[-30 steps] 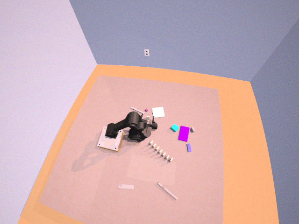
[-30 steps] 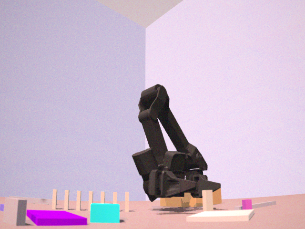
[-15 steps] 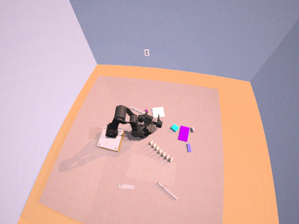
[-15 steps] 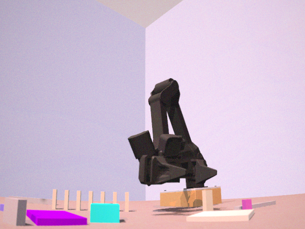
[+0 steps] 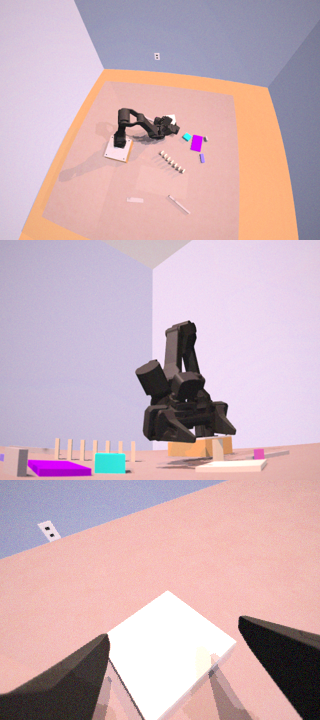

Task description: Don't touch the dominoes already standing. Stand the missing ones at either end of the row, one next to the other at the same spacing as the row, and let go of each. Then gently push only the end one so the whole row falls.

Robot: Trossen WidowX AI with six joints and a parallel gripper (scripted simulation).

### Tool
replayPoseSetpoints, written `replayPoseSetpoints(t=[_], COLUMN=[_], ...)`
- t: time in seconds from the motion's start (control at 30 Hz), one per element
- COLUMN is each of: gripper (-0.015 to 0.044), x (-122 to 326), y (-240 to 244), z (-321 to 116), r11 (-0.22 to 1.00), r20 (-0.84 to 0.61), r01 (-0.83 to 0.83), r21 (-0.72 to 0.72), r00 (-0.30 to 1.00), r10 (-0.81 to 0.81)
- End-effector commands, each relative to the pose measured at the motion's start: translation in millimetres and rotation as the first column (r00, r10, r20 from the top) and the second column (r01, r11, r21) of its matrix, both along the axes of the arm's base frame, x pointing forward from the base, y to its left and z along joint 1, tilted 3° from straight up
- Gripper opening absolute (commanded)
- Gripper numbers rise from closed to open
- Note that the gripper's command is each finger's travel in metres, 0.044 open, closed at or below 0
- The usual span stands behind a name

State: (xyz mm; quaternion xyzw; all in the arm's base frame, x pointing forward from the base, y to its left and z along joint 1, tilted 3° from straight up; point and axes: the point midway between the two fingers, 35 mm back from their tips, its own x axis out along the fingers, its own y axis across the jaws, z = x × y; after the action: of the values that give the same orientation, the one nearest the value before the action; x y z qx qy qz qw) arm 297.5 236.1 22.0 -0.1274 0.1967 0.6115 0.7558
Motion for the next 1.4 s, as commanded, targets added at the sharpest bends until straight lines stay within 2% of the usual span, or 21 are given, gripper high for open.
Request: replayPoseSetpoints(t=[0.0,0.43,0.87,1.37], gripper=[0.0440,0.0440,0.0440,0.0440], x=[-4.3,-44.7,-76.8,-77.1], y=[27.5,7.7,-21.2,-22.8], z=[18.8,46.3,66.2,66.9], r11=[0.888,0.639,0.436,0.430], r20=[-0.002,-0.038,-0.119,-0.120], r01=[0.006,-0.076,-0.163,-0.164], r21=[-0.460,-0.766,-0.885,-0.888], r00=[1.000,0.997,0.985,0.984], r10=[-0.008,0.074,0.126,0.128])
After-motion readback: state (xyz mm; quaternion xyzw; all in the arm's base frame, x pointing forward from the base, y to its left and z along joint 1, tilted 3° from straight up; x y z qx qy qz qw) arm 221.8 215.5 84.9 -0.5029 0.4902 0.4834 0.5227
